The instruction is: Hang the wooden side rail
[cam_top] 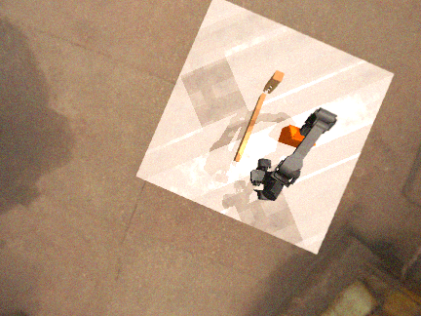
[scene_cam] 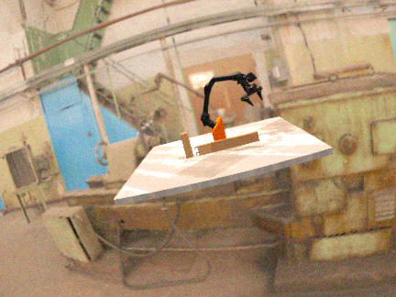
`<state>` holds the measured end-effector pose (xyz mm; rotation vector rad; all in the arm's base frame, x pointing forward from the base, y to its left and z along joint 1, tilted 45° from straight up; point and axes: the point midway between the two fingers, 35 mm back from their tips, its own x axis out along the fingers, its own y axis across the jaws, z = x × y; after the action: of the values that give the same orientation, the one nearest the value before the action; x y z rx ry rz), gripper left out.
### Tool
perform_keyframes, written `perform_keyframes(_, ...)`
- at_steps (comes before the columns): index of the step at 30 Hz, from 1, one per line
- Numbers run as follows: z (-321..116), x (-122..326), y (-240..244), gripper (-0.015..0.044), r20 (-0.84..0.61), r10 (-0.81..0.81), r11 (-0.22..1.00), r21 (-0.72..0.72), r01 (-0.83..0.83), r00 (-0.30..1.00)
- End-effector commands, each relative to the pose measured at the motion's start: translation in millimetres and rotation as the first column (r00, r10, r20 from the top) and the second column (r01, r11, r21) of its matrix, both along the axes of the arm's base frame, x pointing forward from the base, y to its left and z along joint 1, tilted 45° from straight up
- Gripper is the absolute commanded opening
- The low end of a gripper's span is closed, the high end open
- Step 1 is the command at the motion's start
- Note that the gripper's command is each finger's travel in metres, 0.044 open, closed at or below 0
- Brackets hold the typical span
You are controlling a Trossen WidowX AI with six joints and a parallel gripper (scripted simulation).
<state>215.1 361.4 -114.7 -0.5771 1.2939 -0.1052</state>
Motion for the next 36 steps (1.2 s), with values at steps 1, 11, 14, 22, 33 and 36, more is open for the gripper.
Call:
perform_keyframes(1,23,22,-14,0.044,-0.023,0.106,0.994,-0.028,-0.106,0.994)
perform_keyframes(11,74,51,-48,0.044,-0.123,0.375,0.92,-0.076,-0.385,0.919)
perform_keyframes(14,93,61,-64,0.044,-0.16,0.468,0.869,-0.098,-0.485,0.869)
perform_keyframes(22,143,86,-118,0.044,-0.261,0.657,0.685,-0.186,-0.704,0.708)
perform_keyframes(33,200,99,-204,0.044,-0.477,0.752,0.357,-0.284,-0.89,0.454)
perform_keyframes(36,213,97,-228,0.044,-0.548,0.742,0.262,-0.293,-0.919,0.386)
